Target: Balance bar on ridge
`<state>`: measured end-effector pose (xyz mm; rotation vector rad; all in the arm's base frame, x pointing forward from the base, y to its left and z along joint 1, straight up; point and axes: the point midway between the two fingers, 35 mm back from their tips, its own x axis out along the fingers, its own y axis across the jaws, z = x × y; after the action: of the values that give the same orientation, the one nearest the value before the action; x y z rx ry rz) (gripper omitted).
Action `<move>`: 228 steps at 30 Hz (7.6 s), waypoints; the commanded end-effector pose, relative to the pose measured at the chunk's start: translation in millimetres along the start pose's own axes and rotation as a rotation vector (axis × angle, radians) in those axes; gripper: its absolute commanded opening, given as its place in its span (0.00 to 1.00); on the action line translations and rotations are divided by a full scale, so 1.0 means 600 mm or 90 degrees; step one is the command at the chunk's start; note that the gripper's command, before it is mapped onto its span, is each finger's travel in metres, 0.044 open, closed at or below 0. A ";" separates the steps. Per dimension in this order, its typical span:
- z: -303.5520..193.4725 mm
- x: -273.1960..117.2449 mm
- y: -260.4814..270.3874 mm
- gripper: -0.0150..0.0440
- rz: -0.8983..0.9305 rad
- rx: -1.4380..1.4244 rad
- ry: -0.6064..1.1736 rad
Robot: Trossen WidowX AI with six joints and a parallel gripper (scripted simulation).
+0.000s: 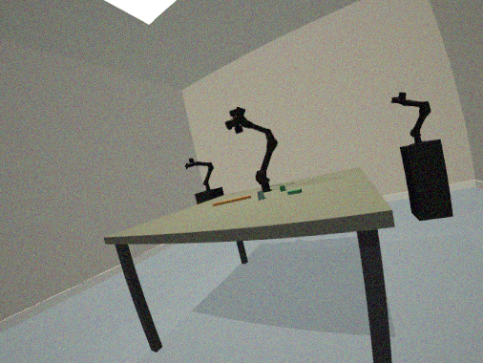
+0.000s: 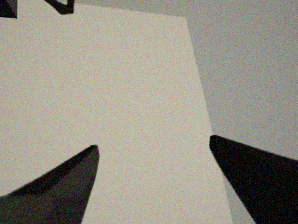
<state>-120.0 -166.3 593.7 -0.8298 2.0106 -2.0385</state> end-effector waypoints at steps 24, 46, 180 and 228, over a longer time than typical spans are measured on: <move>0.304 -0.063 0.125 0.79 0.160 0.140 -0.357; 0.485 -0.259 0.288 0.79 0.521 0.263 -0.535; 0.380 -0.736 0.666 0.25 1.181 0.108 0.041; 0.319 -0.803 0.531 0.25 1.172 0.252 0.241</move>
<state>282.8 -138.4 144.9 1.1318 1.2293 -1.1238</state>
